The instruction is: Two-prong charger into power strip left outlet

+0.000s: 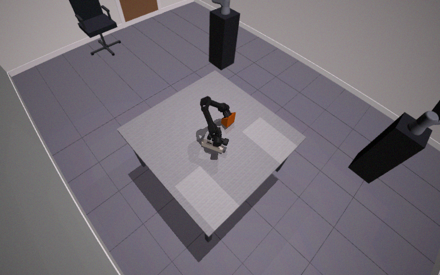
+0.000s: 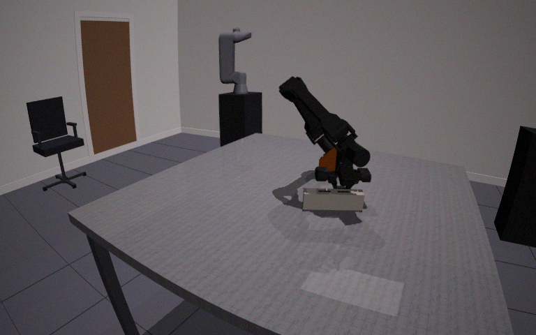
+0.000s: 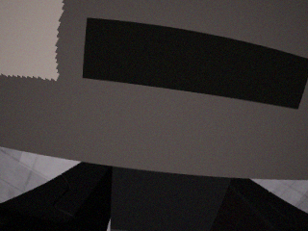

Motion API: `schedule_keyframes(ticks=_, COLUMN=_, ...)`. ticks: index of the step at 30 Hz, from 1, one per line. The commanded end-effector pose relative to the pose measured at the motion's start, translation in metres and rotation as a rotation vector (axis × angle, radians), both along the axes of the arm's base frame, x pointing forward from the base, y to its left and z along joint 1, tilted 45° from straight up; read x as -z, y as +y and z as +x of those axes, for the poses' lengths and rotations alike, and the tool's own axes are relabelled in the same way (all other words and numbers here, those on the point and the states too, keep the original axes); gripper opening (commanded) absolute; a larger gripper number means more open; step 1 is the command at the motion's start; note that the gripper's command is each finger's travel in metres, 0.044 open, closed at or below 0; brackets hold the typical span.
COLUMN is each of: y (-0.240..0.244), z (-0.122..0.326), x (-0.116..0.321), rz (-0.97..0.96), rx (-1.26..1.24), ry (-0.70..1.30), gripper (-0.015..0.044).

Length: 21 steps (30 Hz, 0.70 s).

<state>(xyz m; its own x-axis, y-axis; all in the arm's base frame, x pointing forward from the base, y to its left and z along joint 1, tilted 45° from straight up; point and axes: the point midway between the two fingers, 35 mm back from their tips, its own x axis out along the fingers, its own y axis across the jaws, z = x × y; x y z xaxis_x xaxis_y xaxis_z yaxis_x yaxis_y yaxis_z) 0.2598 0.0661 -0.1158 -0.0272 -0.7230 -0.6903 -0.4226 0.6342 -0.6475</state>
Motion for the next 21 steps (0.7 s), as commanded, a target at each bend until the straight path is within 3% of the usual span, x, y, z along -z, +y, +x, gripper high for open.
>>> schedule_keyframes(ticks=1, y=0.0023, z=0.0053, x=0.0008, rz=0.009, rx=-0.002, ry=-0.020, gripper=0.0000)
schedule_keyframes(ticks=21, y=0.0039, z=0.0072, x=0.0001, rz=0.009, rx=-0.002, ry=-0.021, gripper=0.0000)
